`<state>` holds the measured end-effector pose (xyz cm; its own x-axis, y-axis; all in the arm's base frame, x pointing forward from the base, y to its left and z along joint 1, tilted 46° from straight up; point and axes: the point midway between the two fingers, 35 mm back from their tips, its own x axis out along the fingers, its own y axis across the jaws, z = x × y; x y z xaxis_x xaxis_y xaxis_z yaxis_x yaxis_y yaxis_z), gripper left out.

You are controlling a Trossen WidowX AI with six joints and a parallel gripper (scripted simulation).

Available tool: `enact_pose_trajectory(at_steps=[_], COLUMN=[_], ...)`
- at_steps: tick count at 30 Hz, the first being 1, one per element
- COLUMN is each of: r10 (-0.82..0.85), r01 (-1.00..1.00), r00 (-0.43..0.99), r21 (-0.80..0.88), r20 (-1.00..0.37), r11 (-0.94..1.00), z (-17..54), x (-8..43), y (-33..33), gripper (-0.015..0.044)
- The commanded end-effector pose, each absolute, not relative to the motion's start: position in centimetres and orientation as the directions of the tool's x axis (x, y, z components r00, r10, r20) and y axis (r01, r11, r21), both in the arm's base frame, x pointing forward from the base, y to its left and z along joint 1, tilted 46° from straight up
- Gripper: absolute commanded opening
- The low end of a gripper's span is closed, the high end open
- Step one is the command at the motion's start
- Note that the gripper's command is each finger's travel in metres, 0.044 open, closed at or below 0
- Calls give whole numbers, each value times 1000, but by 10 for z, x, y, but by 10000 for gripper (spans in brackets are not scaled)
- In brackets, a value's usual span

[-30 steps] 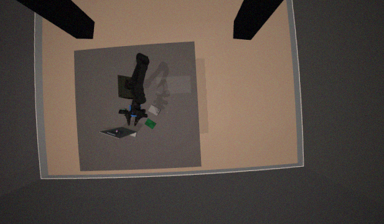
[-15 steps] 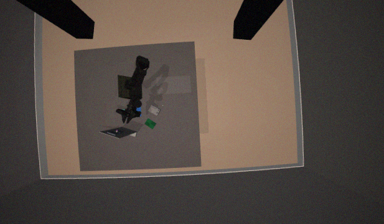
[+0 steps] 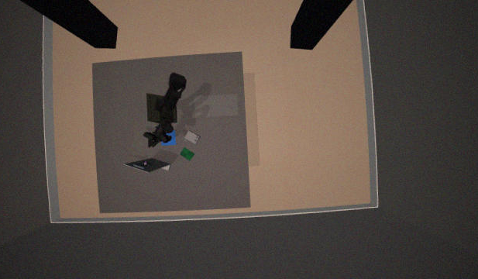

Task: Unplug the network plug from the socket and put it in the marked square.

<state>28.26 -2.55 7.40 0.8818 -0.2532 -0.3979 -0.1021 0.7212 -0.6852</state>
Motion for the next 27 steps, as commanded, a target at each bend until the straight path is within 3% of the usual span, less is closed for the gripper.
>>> enact_pose_trajectory(at_steps=[1,27], r10=[-262,-263], r01=[-109,-107], r00=[877,879], r21=[-700,-700], r20=[-402,-399], r11=[706,706], z=[71,57], x=[281,338], y=[-27,-32], gripper=[156,156])
